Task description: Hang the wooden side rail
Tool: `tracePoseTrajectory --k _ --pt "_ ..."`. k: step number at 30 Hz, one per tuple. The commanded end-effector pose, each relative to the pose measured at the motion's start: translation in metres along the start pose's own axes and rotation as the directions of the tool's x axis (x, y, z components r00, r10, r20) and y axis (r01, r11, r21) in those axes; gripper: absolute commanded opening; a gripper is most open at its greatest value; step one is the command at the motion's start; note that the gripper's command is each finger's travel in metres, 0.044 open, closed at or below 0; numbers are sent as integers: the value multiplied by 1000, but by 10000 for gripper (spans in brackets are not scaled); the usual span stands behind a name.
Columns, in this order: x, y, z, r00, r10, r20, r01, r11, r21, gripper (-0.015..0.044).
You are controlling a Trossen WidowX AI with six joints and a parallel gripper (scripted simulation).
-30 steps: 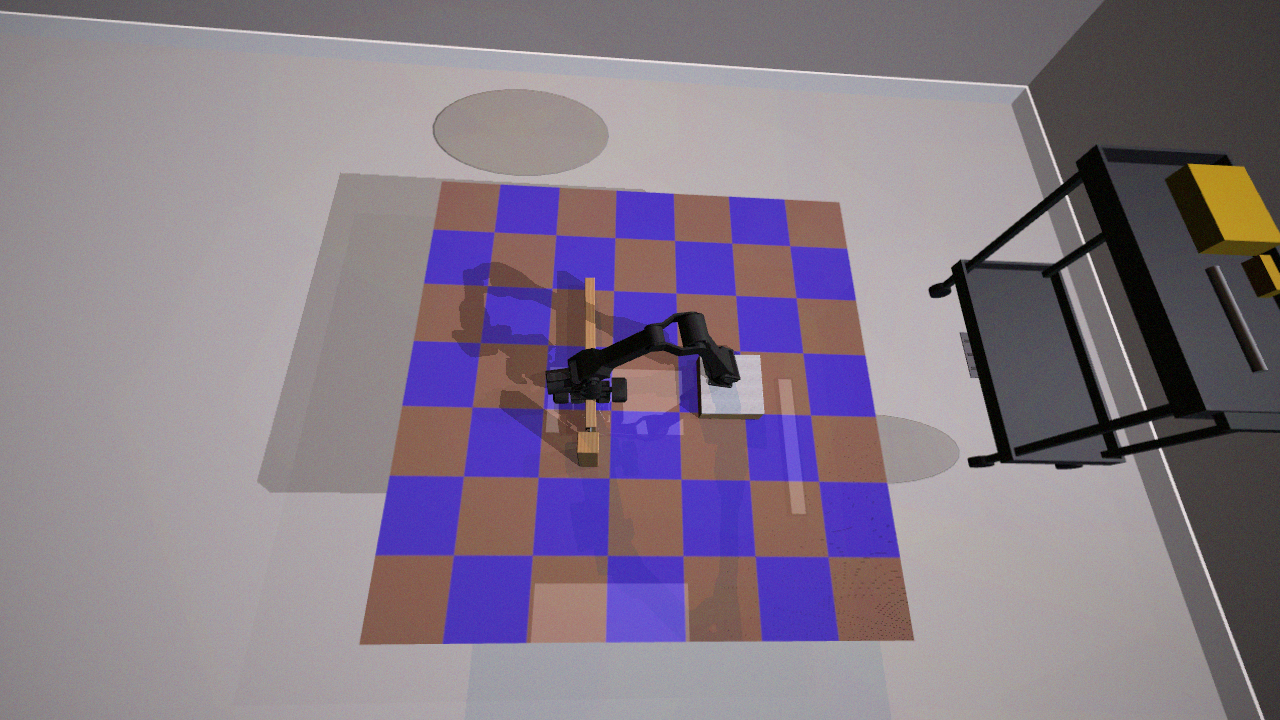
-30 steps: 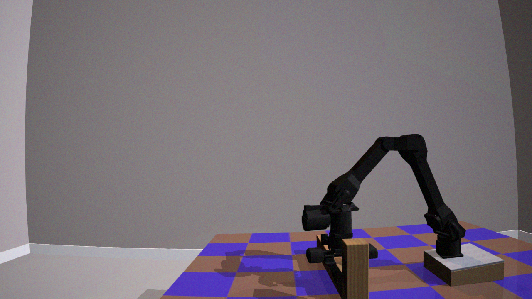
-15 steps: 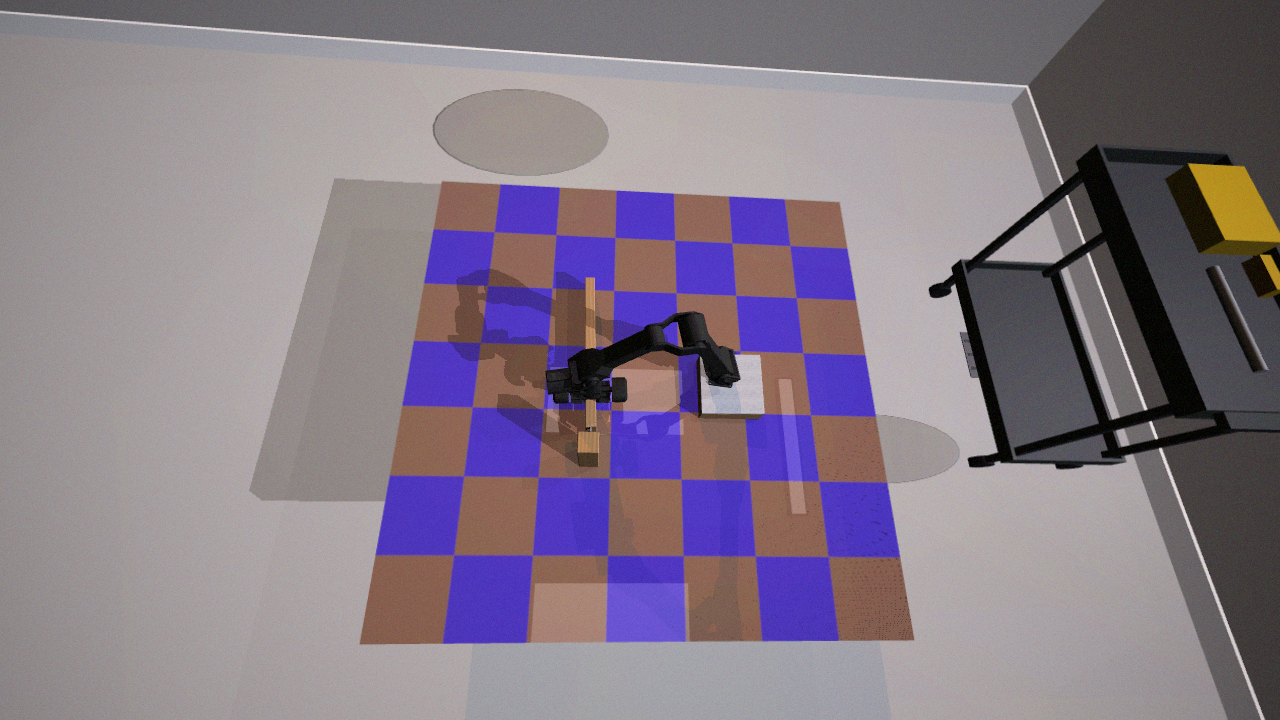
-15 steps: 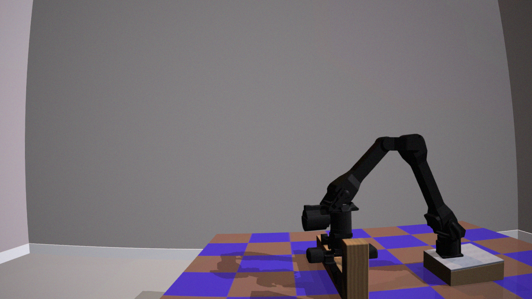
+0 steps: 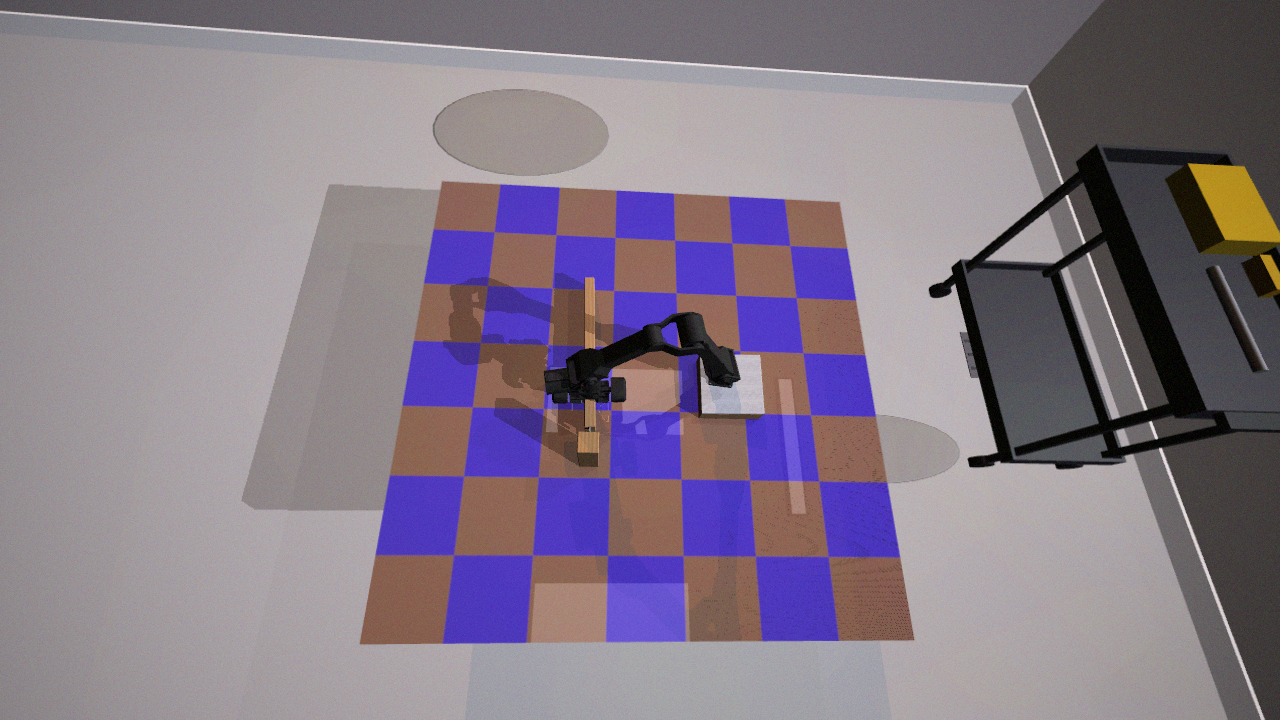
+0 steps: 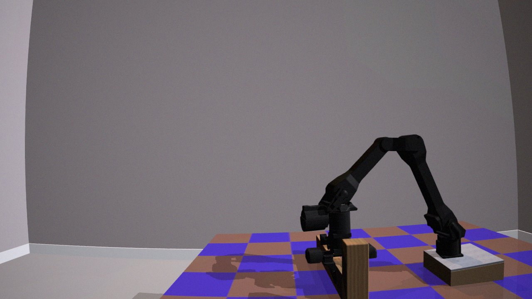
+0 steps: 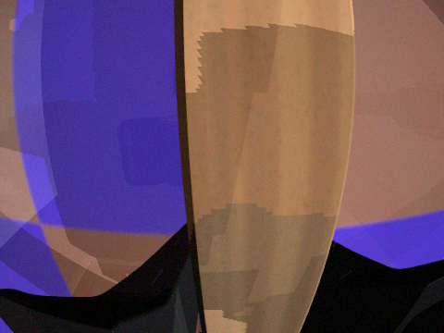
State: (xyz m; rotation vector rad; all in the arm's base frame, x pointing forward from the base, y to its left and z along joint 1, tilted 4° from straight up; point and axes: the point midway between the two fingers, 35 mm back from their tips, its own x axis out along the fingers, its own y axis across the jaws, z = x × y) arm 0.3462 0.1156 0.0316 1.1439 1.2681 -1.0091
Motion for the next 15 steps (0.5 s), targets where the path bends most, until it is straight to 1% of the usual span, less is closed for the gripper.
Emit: tracePoseTrajectory --k 1,15 --pt "0 0 0 1000 0 0 0 1000 0 0" --pt "-1 0 0 1000 14 2 -14 1000 0 0"
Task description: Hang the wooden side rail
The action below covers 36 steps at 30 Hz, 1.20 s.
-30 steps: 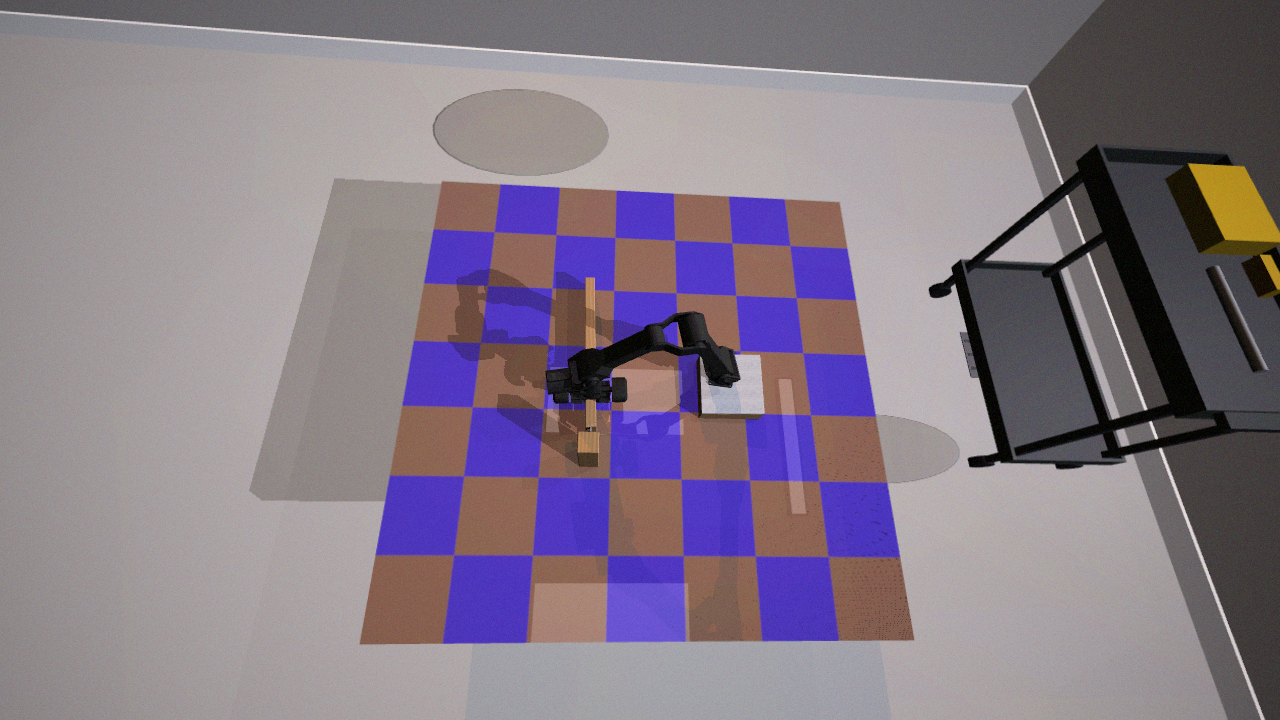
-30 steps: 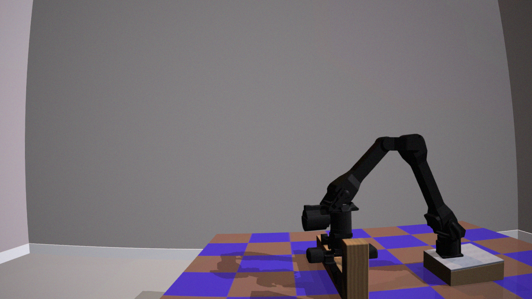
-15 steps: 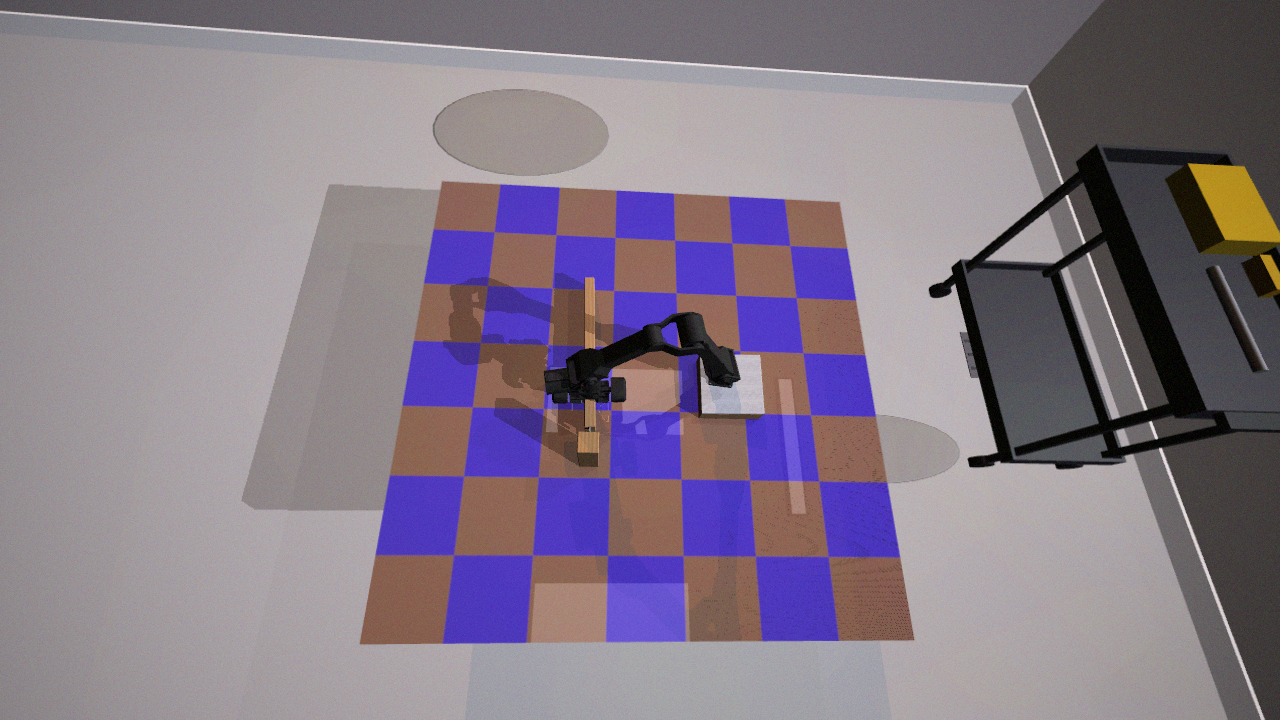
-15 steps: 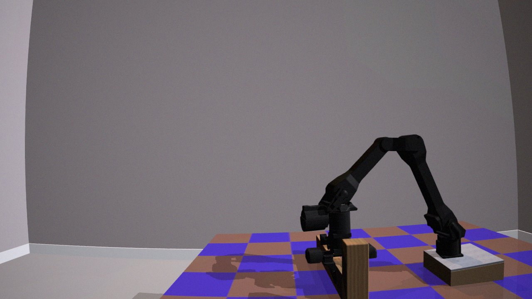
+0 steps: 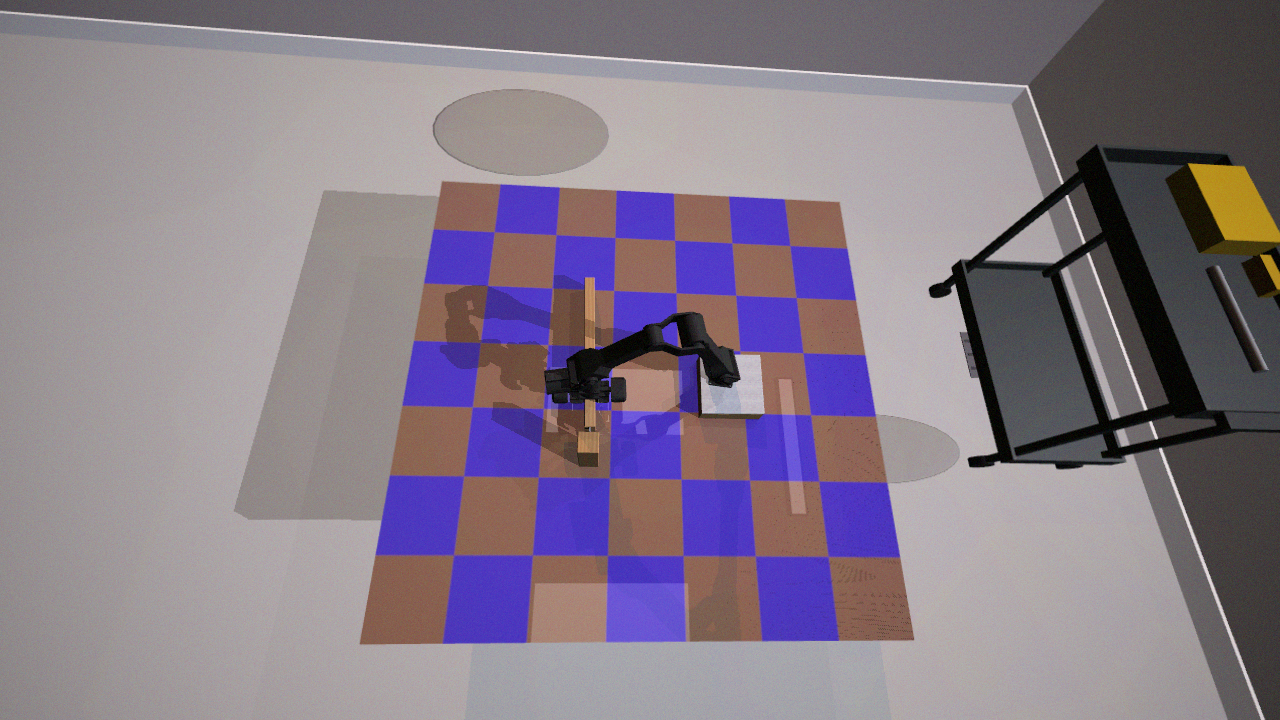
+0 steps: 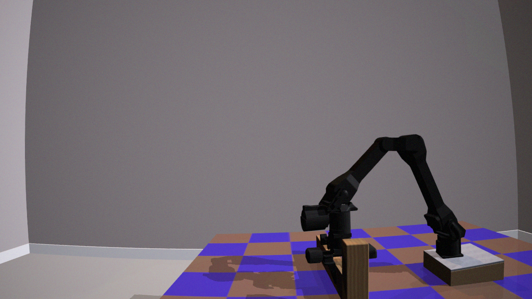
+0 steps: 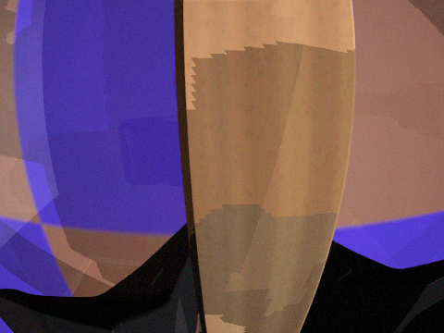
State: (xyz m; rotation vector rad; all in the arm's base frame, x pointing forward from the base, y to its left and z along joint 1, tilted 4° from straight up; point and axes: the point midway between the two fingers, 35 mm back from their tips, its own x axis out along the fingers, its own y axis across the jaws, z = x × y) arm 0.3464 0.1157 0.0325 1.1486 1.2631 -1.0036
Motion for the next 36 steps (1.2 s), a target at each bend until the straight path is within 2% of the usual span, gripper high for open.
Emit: tracePoseTrajectory --k 1,36 --pt "0 0 0 1000 6 3 -6 1000 -1 0" --pt "-6 0 0 1000 6 3 -6 1000 -1 0"
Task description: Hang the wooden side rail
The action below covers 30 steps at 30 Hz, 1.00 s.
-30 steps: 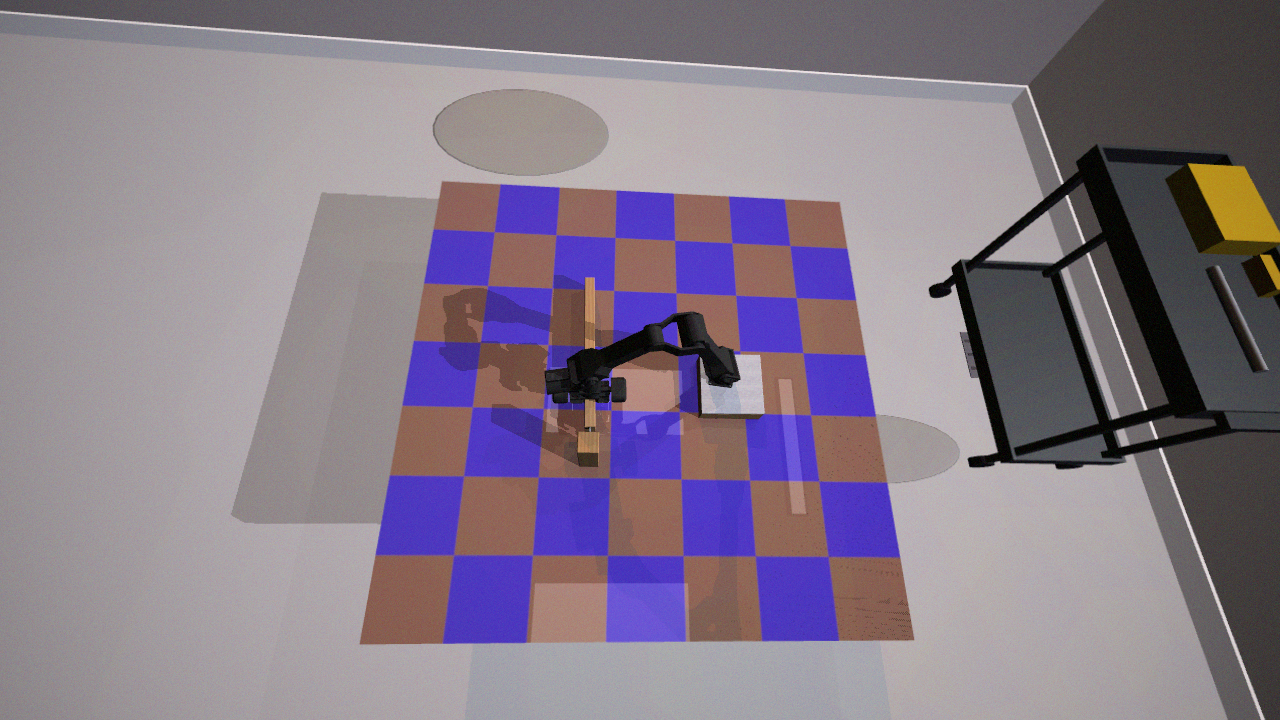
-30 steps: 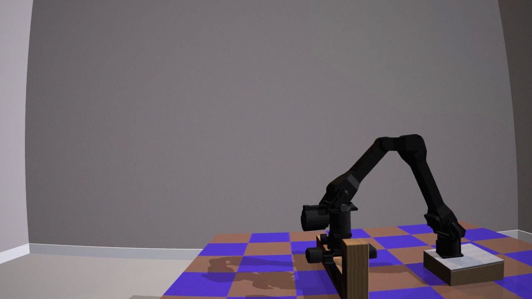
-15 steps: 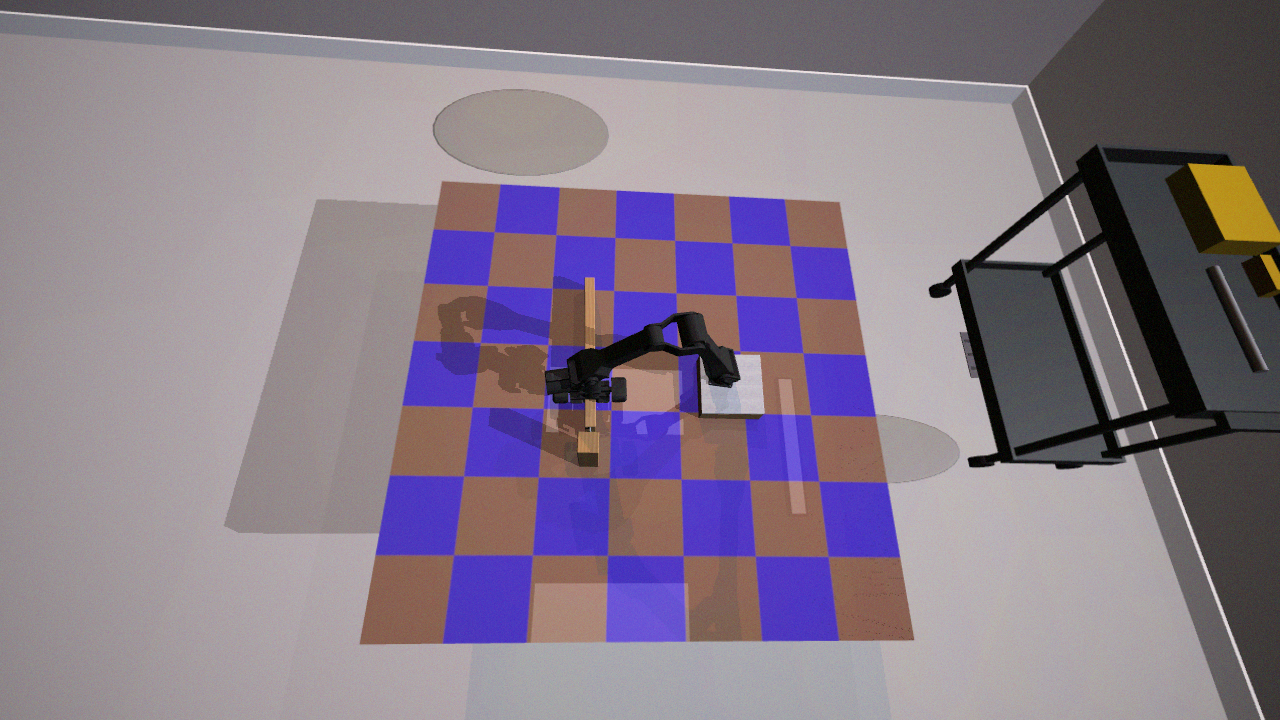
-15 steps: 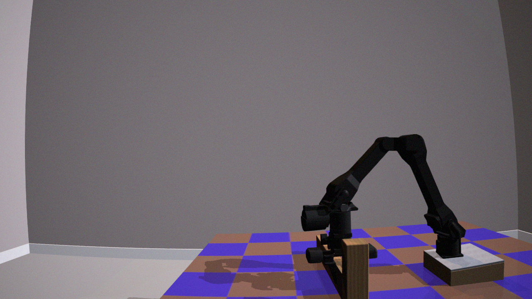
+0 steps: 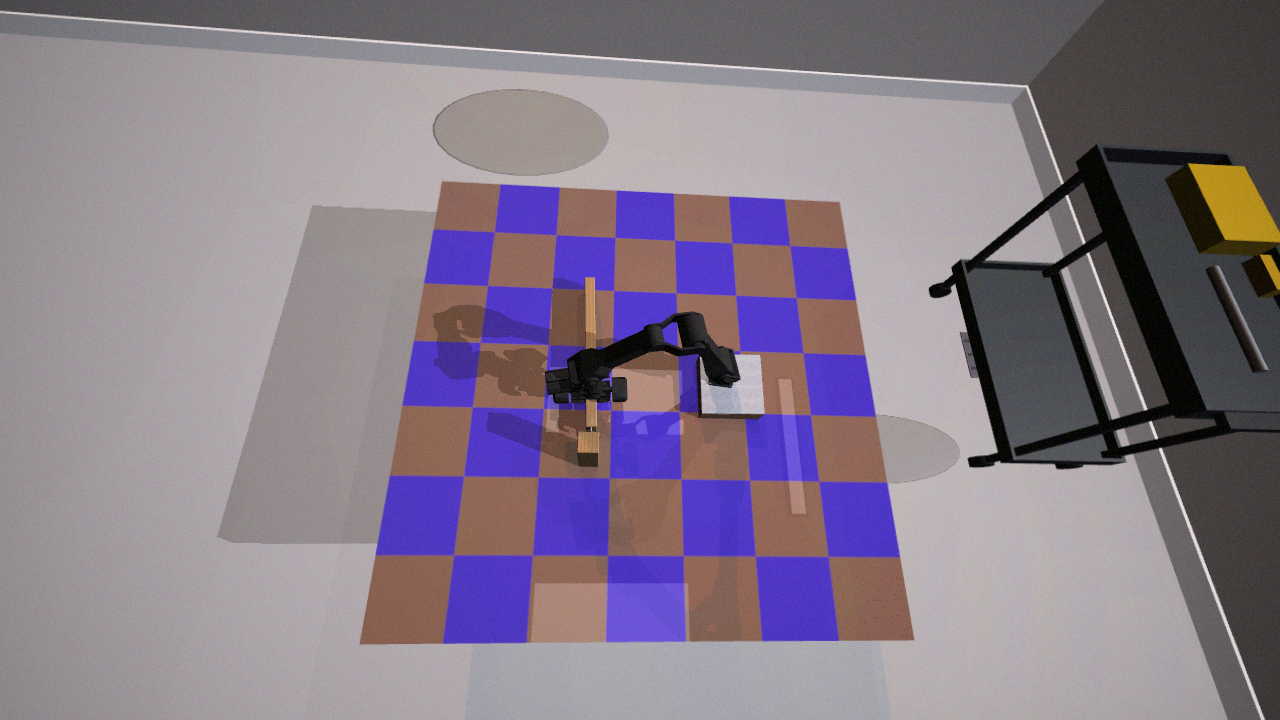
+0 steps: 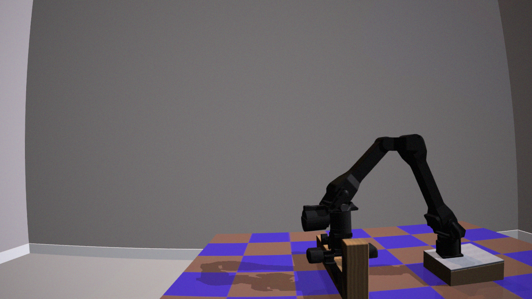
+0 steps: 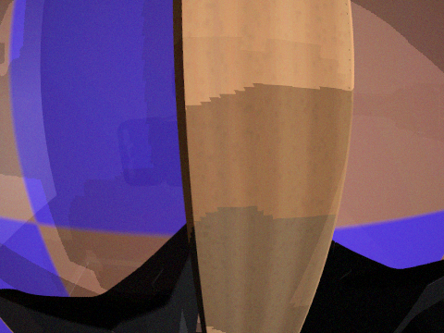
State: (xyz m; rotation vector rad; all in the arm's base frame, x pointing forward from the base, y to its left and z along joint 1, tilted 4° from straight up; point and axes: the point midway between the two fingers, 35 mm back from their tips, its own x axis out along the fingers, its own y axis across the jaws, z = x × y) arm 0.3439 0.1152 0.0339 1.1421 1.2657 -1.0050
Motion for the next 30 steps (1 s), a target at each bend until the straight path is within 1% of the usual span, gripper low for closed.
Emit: tracePoseTrajectory --k 1,30 --pt "-5 2 0 1000 10 1 -10 1000 3 0" --pt "-10 2 0 1000 10 1 -10 1000 3 0"
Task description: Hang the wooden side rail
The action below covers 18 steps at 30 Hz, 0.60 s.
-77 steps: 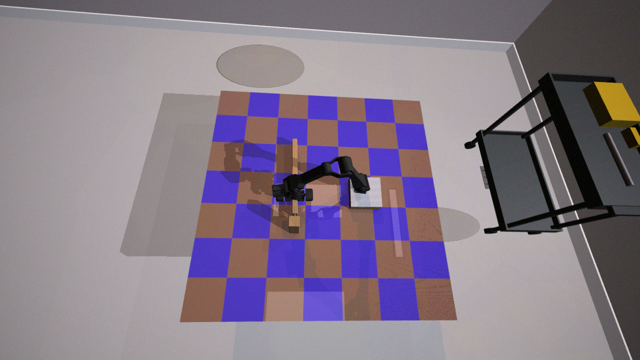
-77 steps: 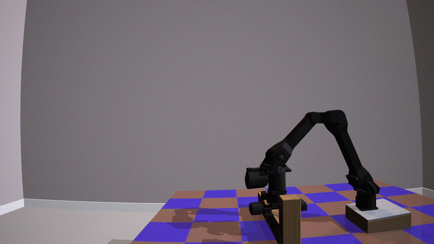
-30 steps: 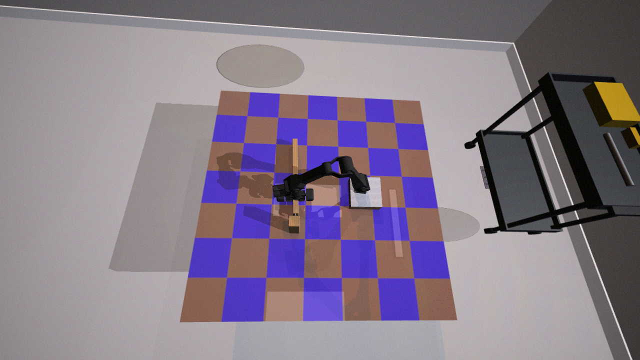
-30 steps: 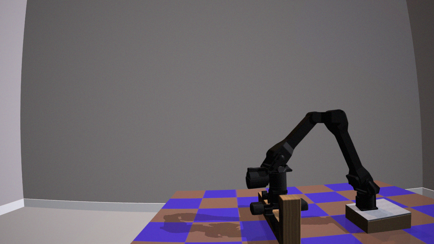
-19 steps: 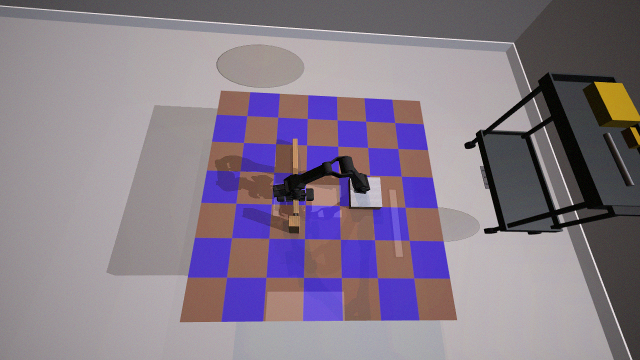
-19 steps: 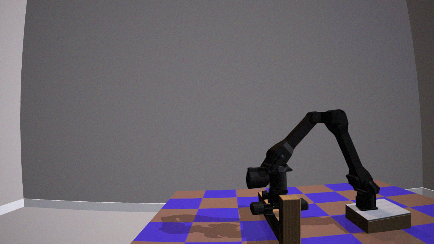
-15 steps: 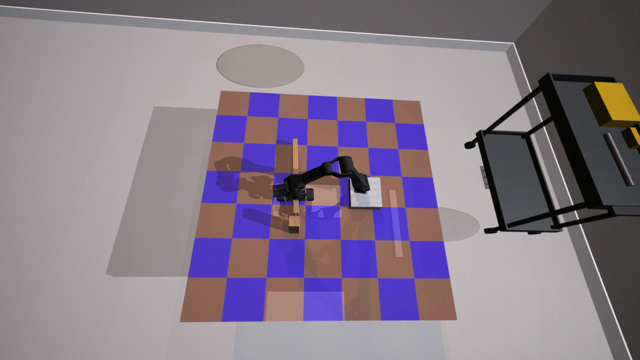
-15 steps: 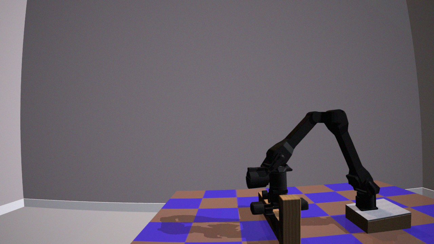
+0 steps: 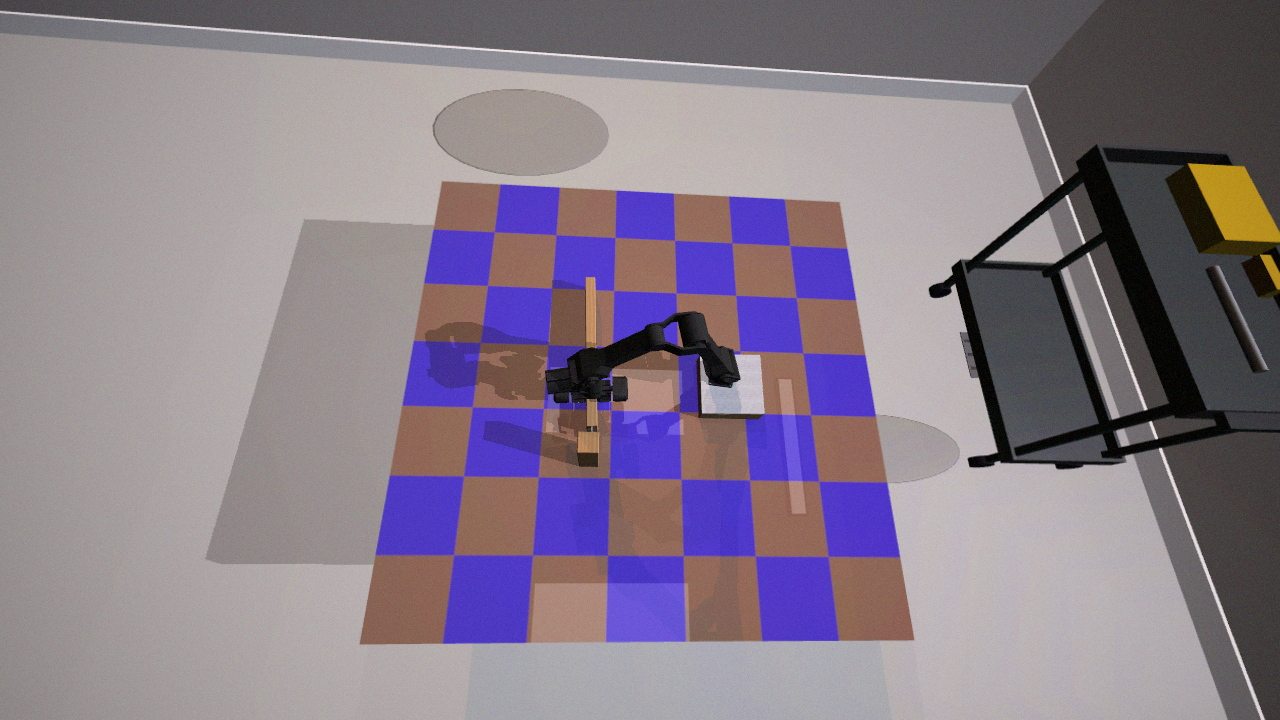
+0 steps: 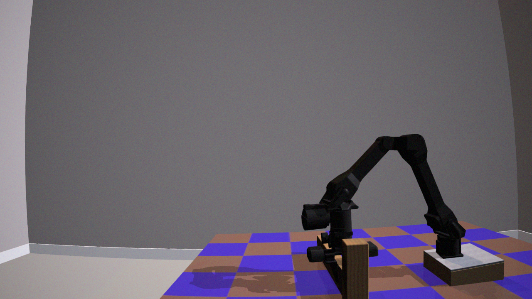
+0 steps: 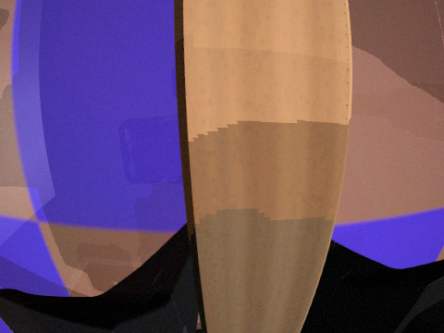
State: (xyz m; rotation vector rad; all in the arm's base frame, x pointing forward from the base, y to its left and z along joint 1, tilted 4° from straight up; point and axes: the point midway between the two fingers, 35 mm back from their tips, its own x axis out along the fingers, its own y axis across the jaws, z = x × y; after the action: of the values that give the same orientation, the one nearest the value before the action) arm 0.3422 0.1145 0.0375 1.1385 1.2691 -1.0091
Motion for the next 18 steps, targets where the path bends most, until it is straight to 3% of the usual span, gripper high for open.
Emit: tracePoseTrajectory --k 1,18 --pt "-6 4 0 1000 16 0 -16 1000 3 0" --pt "-9 4 0 1000 16 0 -16 1000 3 0"
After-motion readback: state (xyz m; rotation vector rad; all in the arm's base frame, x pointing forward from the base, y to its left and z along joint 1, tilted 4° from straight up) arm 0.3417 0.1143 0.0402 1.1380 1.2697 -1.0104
